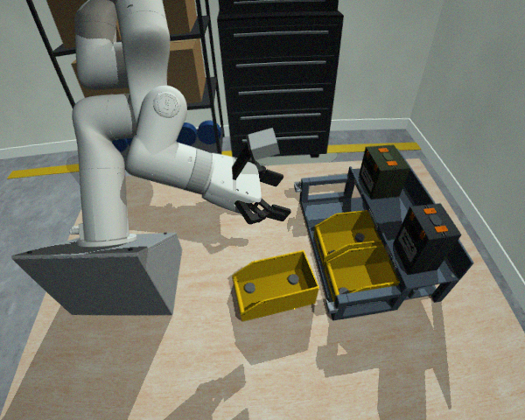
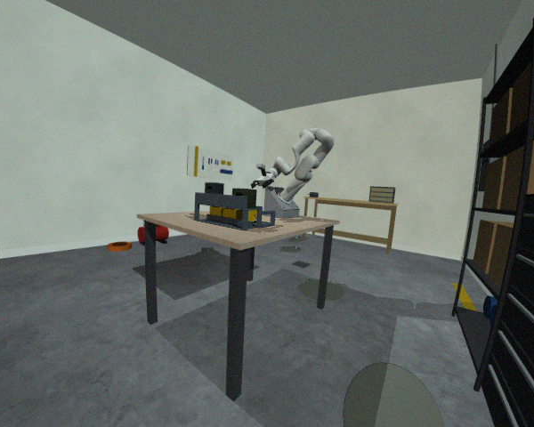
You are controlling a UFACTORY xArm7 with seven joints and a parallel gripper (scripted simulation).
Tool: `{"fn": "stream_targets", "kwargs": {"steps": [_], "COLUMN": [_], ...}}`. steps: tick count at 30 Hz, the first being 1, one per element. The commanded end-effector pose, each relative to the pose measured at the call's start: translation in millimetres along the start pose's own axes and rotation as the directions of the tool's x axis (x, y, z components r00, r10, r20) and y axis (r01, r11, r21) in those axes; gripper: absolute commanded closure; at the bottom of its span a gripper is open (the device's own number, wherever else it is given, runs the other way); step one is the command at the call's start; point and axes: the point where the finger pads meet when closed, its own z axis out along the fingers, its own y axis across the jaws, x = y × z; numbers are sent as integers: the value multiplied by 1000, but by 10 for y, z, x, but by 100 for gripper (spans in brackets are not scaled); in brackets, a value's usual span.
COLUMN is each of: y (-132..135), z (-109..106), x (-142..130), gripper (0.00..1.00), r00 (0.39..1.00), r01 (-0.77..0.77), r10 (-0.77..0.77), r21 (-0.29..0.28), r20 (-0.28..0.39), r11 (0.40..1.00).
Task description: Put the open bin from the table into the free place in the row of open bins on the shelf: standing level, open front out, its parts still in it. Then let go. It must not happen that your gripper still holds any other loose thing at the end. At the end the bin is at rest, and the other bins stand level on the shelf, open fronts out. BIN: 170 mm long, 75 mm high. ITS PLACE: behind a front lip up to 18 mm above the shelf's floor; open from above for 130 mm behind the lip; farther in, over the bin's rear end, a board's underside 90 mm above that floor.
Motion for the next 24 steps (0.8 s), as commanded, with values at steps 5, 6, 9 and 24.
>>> {"fn": "stream_targets", "kwargs": {"steps": [5,6,9,24], "y": [-277,-277,-277,-277], "z": [173,173,173,173], "x": [106,106,106,106], "gripper": [0,0,0,0], "r00": [1000,1000,1000,1000], "r01": [6,6,6,6], "r10": [-6,-6,-6,-6], "r21": [-15,-15,-15,-15], "r20": [0,0,0,0], "r11": [1000,1000,1000,1000]}}
